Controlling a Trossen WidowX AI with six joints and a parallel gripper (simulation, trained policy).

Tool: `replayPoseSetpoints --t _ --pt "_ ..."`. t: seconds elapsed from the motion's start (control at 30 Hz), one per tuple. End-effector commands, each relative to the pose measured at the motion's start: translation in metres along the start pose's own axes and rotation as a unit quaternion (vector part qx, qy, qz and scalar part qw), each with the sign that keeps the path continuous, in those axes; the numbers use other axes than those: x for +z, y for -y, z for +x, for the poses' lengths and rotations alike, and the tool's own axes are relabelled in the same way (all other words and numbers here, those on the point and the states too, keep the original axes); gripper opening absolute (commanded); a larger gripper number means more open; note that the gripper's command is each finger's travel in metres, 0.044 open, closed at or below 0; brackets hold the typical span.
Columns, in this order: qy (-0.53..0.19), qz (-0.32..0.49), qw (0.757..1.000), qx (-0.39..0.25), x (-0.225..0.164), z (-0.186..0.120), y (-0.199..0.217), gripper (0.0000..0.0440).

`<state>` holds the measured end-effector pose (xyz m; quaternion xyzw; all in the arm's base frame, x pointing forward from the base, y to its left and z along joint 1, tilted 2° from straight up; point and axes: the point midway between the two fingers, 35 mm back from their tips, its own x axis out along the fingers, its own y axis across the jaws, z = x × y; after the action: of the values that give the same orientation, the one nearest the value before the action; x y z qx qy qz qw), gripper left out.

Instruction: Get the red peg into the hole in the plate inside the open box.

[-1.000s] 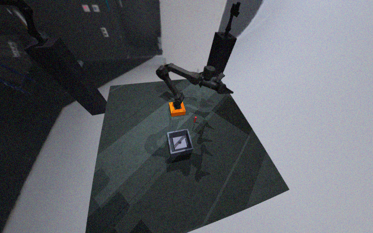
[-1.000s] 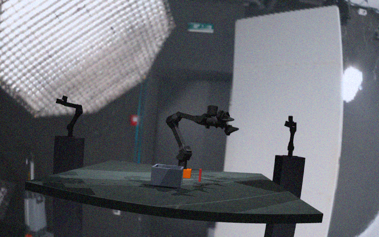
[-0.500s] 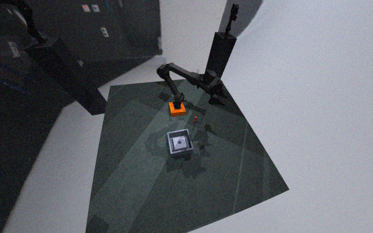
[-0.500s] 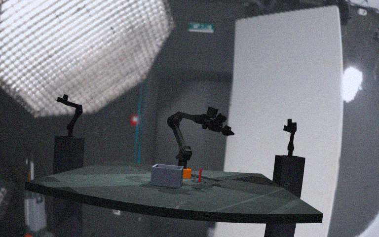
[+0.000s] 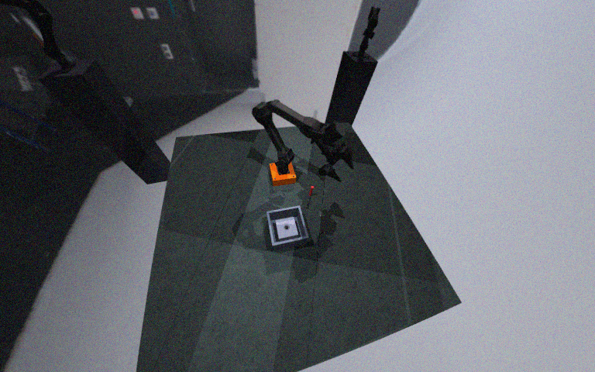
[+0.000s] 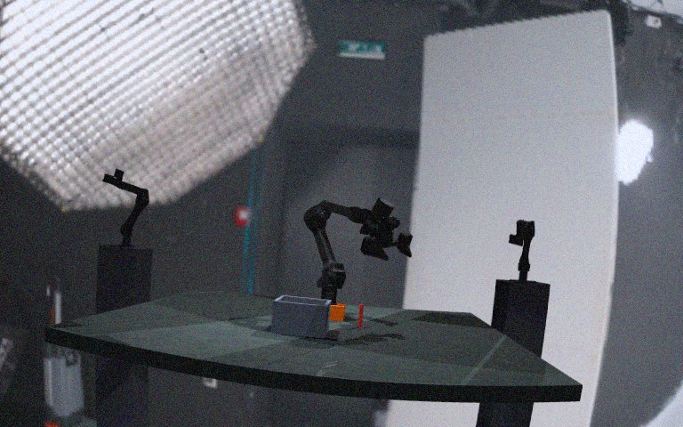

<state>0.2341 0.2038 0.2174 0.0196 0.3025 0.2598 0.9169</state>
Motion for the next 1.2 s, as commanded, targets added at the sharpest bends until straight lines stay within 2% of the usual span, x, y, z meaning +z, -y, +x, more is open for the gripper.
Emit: replayPoseSetpoints --t 0.0,0.23,0.5,0.7,1.17 --pt "-0.026 0.035 0.999 -0.019 -0.011 0.004 0.008 0.0440" --pt "-0.088 0.126 0.986 -0.071 -0.039 0.006 0.028 0.0440" --pt "-0.151 0.224 0.953 -0.140 -0.071 0.004 0.049 0.0440" --pt "-0.193 0.292 0.916 -0.198 -0.095 0.000 0.063 0.0440" --pt "-0.255 0.414 0.812 -0.323 -0.151 0.001 0.085 0.0440"
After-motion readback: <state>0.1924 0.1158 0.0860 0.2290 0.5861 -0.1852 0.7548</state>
